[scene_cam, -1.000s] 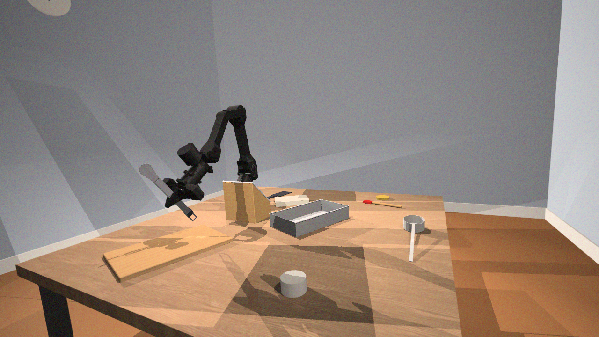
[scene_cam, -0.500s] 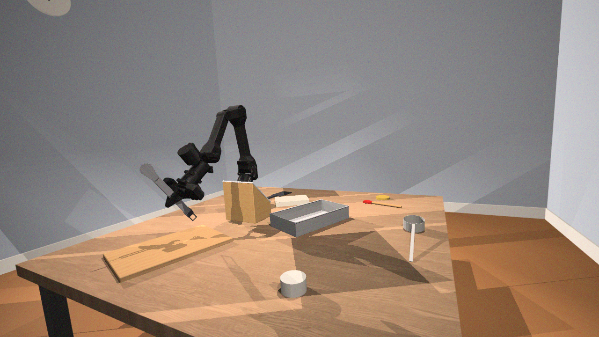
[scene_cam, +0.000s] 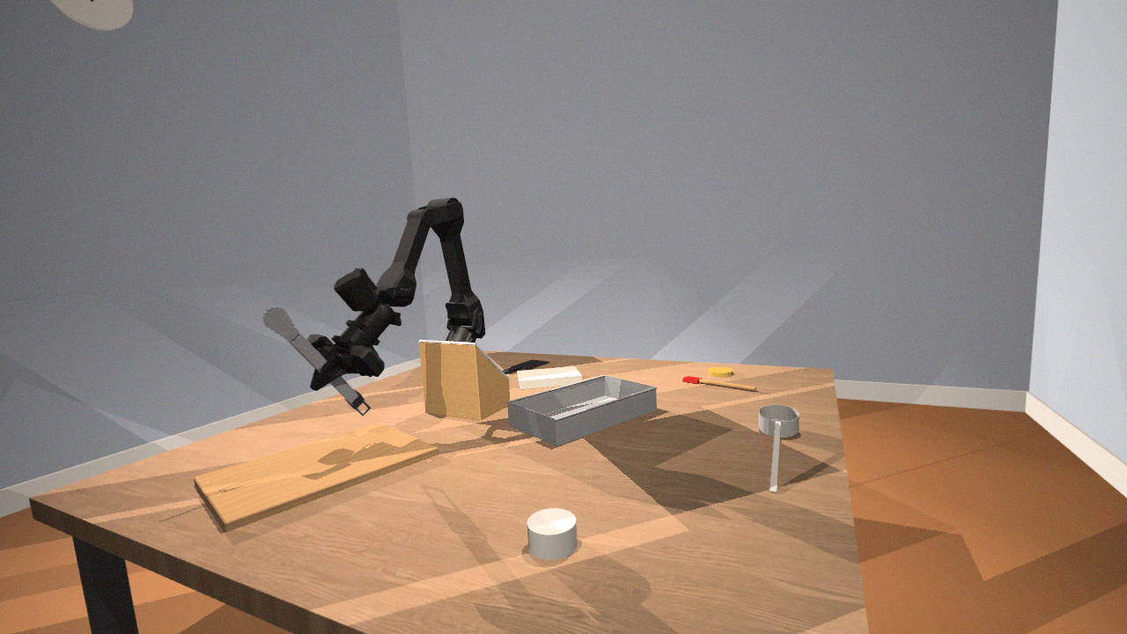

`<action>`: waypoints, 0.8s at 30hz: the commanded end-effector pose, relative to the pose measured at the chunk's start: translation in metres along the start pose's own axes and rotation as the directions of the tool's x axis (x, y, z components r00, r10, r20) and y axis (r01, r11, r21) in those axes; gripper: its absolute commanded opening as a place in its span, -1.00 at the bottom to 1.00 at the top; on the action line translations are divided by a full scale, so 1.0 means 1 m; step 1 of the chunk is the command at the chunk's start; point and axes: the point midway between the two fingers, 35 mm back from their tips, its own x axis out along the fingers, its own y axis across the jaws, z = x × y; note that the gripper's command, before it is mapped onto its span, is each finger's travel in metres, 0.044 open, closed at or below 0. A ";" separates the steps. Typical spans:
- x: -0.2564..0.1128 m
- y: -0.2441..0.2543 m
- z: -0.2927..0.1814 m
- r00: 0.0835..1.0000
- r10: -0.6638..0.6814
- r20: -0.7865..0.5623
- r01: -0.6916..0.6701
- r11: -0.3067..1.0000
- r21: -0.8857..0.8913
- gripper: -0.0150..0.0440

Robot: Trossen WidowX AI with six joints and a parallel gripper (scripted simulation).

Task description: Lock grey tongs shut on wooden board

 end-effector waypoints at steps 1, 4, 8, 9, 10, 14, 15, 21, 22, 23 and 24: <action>0.000 0.001 -0.001 1.000 0.006 -0.006 -0.006 1.000 -0.005 -1.00; 0.002 0.001 -0.002 1.000 0.004 0.006 -0.004 1.000 -0.005 -1.00; 0.008 0.000 -0.004 0.999 0.000 0.048 0.001 1.000 -0.006 -1.00; 0.010 0.000 -0.005 0.998 -0.002 0.060 0.002 1.000 -0.006 -1.00; 0.011 0.000 -0.006 0.997 -0.003 0.072 0.003 1.000 -0.006 -1.00; 0.018 -0.001 -0.009 0.993 -0.008 0.121 0.009 1.000 -0.005 -1.00; 0.019 -0.001 -0.009 0.991 -0.010 0.133 0.011 1.000 -0.005 -1.00; 0.027 -0.001 -0.013 0.979 -0.018 0.205 0.019 1.000 -0.004 -1.00; 0.028 -0.001 -0.013 0.976 -0.019 0.217 0.021 1.000 -0.004 -1.00; 0.029 -0.001 -0.014 0.973 -0.020 0.229 0.022 1.000 -0.004 -1.00; 0.030 -0.001 -0.015 0.970 -0.022 0.241 0.024 1.000 -0.004 -1.00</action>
